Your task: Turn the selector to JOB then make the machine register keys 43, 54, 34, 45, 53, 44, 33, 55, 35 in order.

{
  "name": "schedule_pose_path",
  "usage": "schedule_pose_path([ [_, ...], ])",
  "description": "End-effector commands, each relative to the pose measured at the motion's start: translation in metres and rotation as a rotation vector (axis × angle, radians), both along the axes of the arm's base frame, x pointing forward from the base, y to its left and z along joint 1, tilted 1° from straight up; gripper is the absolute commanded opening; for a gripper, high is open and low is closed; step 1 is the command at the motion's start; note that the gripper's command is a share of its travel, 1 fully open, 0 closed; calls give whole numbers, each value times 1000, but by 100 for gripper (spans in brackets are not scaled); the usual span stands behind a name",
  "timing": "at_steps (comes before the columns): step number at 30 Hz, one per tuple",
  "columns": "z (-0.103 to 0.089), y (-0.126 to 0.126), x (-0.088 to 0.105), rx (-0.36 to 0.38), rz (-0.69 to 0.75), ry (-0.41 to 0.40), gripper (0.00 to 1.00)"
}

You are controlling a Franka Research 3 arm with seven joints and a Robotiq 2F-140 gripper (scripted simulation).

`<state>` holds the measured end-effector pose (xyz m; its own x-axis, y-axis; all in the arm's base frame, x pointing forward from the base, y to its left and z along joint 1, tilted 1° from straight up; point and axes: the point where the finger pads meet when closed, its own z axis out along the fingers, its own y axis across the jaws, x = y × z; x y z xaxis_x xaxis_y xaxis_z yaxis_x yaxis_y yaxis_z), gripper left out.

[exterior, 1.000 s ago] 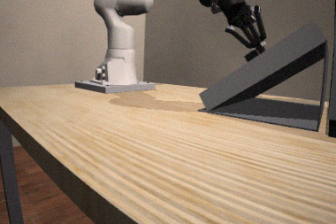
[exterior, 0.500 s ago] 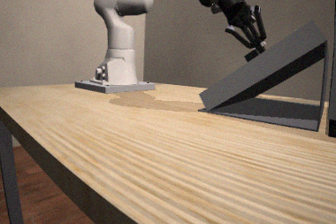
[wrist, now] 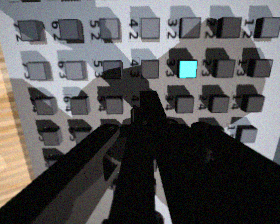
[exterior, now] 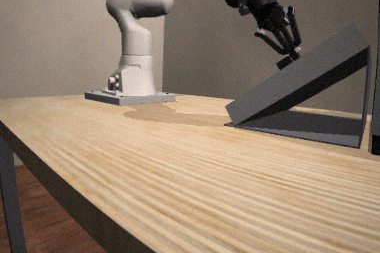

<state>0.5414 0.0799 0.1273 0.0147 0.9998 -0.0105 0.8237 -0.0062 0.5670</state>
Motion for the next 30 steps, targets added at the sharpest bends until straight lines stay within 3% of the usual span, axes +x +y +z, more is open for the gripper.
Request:
schedule_pose_path([
  [1,1,-1,1,-2,0,-3,10],
  [17,4,-1,-1,-2,0,-3,10],
  [30,19,0,-11,-2,0,-3,10],
])
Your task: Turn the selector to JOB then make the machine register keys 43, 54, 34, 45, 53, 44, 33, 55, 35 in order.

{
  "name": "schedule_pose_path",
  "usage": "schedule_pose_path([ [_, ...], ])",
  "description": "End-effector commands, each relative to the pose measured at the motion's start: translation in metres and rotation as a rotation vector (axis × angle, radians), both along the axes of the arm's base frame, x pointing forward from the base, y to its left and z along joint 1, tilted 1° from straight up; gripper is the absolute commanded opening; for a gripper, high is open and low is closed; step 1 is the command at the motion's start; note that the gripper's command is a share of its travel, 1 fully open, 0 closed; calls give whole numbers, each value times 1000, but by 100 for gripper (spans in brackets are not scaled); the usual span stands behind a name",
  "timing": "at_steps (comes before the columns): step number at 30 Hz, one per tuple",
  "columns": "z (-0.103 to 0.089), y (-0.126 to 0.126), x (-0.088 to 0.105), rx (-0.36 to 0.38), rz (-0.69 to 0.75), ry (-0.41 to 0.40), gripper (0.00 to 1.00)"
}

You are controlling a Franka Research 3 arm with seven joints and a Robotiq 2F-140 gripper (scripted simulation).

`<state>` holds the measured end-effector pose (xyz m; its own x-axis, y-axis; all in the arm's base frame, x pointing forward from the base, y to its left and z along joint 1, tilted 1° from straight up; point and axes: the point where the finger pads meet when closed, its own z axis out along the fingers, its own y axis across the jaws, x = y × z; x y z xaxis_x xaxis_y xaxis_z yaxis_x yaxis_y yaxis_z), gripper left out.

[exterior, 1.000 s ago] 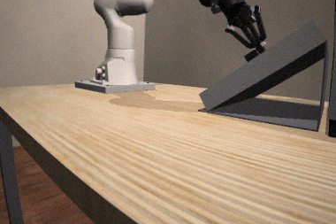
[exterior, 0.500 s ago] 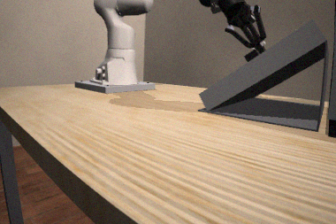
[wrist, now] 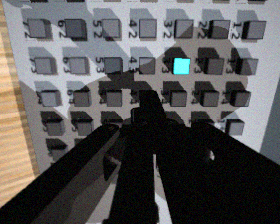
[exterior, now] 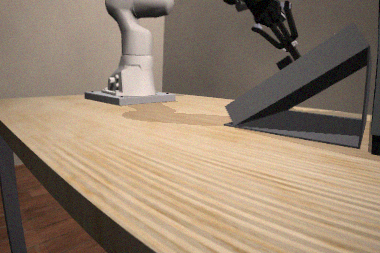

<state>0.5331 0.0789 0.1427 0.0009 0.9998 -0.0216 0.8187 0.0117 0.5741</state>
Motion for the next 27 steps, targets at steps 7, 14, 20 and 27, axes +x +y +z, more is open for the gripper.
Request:
schedule_pose_path([
  [7,10,1,-7,9,-14,5,10],
  [14,12,1,-9,9,-14,5,10],
  [20,13,-1,-9,-4,5,6,10],
  [27,15,-23,-11,-127,181,10,10],
])
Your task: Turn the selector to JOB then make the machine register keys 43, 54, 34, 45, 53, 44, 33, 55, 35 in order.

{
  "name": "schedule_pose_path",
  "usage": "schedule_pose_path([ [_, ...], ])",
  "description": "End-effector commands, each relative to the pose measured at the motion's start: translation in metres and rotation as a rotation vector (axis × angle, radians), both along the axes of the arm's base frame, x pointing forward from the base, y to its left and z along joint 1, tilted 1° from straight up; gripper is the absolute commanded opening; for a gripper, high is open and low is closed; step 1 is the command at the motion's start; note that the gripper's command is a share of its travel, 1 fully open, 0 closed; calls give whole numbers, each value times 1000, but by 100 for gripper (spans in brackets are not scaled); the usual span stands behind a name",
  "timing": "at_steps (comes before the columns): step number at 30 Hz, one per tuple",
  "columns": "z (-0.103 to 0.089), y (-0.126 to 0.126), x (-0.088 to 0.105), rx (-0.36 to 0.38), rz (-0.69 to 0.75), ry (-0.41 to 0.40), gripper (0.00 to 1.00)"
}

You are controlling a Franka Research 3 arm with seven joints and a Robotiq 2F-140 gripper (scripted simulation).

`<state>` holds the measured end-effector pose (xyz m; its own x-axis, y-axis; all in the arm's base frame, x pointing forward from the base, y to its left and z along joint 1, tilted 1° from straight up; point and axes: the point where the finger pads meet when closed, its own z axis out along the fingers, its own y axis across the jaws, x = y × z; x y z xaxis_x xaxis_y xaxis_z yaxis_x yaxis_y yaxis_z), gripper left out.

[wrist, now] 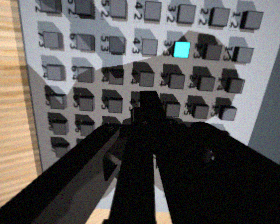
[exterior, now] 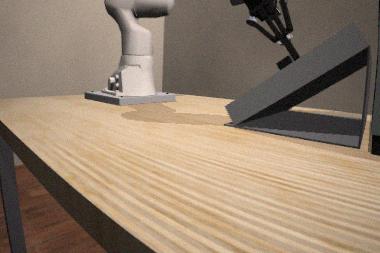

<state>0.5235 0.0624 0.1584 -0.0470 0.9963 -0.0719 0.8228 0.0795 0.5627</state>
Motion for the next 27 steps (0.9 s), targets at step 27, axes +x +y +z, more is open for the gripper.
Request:
schedule_pose_path([
  [27,4,-43,-3,-278,428,9,10],
])
